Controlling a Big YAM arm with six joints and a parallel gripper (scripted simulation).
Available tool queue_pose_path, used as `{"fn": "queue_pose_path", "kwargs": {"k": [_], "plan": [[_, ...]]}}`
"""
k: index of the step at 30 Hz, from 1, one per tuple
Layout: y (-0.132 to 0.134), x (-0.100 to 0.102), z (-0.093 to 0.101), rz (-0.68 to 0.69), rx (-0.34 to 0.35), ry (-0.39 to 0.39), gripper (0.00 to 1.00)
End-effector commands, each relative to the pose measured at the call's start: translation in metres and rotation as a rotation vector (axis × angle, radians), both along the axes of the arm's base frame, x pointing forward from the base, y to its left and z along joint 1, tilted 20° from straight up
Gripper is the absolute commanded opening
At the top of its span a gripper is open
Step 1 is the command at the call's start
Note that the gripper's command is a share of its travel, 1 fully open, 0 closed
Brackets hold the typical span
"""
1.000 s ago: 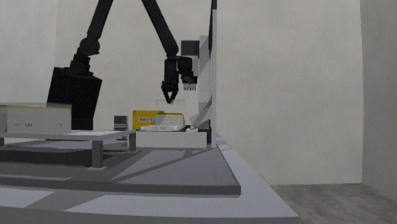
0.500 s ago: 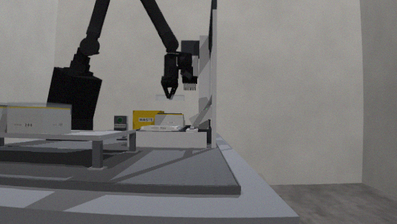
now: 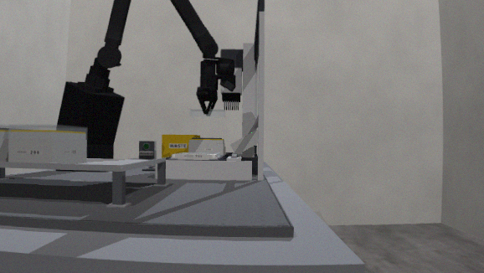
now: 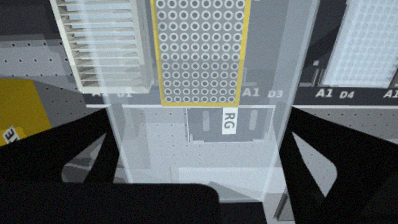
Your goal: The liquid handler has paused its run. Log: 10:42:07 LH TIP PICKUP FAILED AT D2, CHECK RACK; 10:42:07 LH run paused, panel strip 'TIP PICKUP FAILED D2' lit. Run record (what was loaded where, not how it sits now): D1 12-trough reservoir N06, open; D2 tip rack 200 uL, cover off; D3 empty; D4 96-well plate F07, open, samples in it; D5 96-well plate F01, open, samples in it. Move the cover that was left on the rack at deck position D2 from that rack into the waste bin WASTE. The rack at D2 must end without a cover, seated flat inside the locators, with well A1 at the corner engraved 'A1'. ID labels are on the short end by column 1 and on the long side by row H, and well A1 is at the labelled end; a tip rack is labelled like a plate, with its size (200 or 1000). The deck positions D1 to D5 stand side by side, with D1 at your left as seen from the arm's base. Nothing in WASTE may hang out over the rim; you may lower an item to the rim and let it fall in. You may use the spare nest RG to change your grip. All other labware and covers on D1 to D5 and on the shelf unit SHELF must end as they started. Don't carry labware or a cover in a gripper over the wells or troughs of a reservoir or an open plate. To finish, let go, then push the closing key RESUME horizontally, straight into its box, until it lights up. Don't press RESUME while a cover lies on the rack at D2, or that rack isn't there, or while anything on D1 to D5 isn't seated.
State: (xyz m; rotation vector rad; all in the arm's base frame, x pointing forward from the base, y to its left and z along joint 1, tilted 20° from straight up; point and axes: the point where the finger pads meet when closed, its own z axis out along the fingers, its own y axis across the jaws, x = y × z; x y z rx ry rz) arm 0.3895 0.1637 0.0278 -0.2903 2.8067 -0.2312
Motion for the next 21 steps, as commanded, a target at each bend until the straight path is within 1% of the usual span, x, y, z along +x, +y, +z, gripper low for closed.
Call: {"fn": "queue_pose_path", "kwargs": {"k": [1, 3, 5, 6, 7, 8, 10, 17, 21], "plan": [[0.013, 0.013, 0.029, -0.007, 0.029, -0.053, 0.00], [0.016, 0.013, 0.033, -0.003, 0.031, -0.055, 0.00], [0.016, 0.013, 0.033, -0.003, 0.031, -0.055, 0.00], [0.013, 0.010, 0.027, -0.007, 0.021, -0.039, 0.00], [0.015, 0.012, 0.036, -0.005, 0.030, -0.054, 0.00], [0.015, 0.009, 0.036, -0.004, 0.028, -0.051, 0.00], [0.018, 0.011, 0.043, -0.003, 0.033, -0.058, 0.00], [0.018, 0.007, 0.054, -0.005, 0.034, -0.059, 0.00], [0.018, 0.003, 0.056, -0.003, 0.031, -0.053, 0.00]]}}
